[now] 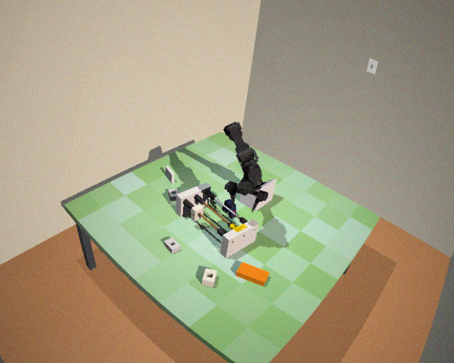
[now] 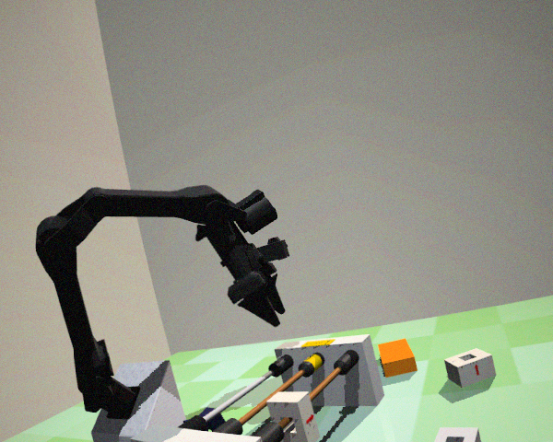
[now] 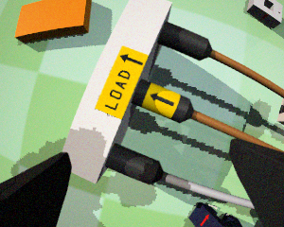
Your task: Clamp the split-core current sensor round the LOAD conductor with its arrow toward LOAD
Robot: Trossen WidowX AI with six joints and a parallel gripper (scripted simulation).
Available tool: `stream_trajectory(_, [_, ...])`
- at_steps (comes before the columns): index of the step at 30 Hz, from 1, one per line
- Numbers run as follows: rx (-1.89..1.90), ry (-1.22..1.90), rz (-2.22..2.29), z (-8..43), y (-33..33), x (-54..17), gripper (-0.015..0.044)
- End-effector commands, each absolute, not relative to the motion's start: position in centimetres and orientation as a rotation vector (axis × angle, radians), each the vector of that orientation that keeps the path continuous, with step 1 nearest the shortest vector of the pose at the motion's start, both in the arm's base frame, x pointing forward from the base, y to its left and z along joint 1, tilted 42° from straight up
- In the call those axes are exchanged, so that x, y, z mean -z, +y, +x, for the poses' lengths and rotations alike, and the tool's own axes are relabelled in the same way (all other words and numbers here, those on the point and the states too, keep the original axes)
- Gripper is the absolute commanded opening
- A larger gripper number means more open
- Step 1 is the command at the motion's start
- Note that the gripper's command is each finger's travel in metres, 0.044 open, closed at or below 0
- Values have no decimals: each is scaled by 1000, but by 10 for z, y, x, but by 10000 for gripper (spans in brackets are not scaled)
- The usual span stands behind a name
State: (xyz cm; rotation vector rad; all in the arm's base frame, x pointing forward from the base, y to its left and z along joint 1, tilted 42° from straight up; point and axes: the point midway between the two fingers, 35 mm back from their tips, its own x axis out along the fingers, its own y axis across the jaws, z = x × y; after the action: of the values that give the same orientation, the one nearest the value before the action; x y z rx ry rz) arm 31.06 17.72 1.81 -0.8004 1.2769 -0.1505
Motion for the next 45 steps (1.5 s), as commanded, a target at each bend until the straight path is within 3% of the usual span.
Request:
stream_trajectory(1, [309,1330,-674,289,132,-34,440])
stream_trajectory(10, [752,1391,-367,206,32,-64,440])
stream_trajectory(45, [752,1390,-367,208,-1,-27,440])
